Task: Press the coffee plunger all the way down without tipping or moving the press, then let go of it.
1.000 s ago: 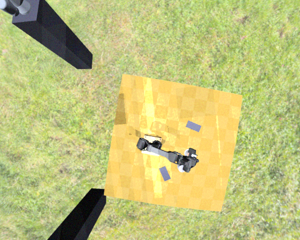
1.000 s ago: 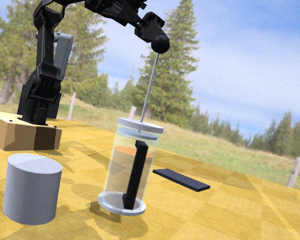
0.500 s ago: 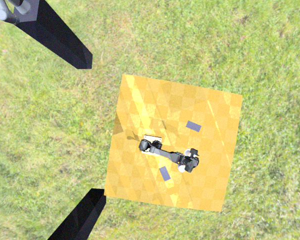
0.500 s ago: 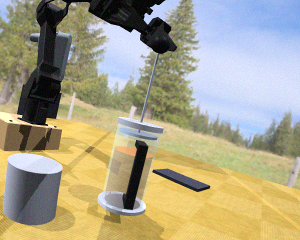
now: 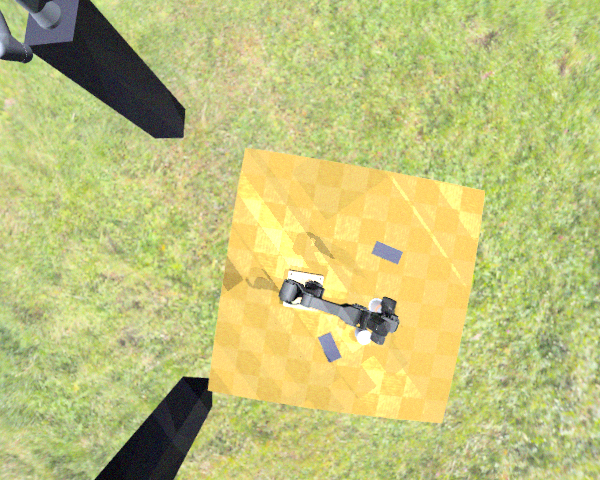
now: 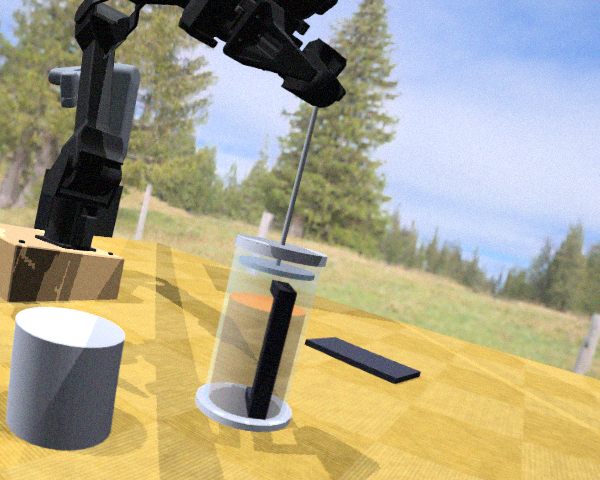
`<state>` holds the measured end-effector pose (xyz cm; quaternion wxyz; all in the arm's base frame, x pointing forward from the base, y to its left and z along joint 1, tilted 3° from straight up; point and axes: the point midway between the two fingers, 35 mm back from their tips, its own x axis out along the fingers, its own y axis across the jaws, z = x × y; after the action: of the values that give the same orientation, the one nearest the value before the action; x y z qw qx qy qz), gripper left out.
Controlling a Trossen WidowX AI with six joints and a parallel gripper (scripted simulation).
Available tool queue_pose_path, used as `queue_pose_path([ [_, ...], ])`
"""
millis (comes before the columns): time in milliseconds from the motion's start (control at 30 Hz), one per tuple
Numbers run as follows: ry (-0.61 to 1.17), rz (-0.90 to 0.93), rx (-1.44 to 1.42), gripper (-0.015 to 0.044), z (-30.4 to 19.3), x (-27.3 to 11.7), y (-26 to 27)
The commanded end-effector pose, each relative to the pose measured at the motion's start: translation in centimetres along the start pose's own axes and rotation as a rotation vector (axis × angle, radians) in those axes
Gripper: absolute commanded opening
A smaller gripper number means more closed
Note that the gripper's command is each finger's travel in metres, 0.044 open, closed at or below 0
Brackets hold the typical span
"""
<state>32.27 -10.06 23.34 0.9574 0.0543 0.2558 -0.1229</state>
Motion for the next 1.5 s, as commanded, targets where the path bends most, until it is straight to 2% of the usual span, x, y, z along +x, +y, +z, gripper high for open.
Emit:
queue_pose_path([
  [0,0.001,-0.003,0.006,0.0129,-0.1,0.1,0.0],
  [400,0.001,-0.003,0.006,0.0129,-0.3,0.3,0.0],
  [1467,0.000,-0.003,0.006,0.0129,-4.3,3.7,-0.1],
])
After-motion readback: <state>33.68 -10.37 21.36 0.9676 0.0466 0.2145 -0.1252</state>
